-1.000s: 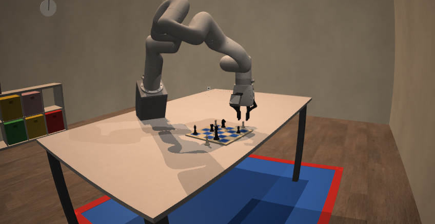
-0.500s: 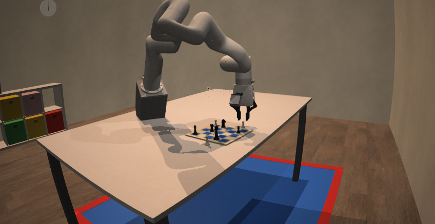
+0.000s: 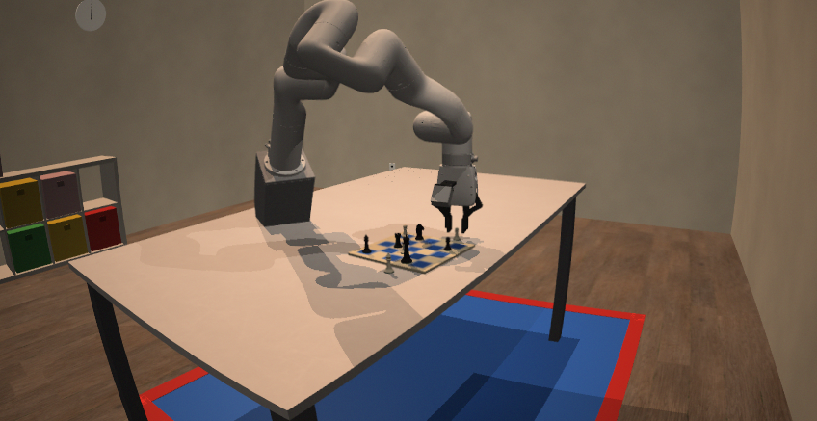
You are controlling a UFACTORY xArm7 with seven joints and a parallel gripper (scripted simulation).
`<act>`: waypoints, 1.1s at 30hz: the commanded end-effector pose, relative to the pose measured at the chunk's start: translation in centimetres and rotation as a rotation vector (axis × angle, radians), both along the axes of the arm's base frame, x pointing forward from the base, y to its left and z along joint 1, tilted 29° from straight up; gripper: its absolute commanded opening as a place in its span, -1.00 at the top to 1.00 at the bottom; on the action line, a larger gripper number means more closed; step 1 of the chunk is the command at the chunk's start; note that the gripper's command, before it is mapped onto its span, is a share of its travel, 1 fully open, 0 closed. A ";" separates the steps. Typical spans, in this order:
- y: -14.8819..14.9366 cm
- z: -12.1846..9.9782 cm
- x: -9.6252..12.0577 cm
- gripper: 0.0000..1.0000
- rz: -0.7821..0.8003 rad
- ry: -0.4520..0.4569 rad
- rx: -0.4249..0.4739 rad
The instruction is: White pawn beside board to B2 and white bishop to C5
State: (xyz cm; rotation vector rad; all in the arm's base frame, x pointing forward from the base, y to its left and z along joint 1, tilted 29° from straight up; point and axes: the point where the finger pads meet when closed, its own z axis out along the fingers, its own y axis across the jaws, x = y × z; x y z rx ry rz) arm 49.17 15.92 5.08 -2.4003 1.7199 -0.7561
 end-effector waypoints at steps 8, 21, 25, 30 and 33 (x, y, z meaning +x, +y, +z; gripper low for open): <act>-0.1 -1.1 0.7 0.31 0.002 -0.003 0.001; -0.2 -1.3 0.8 0.31 0.002 -0.003 0.001; -0.2 -1.3 0.8 0.31 0.002 -0.003 0.001; -0.2 -1.3 0.8 0.31 0.002 -0.003 0.001; -0.2 -1.3 0.8 0.31 0.002 -0.003 0.001</act>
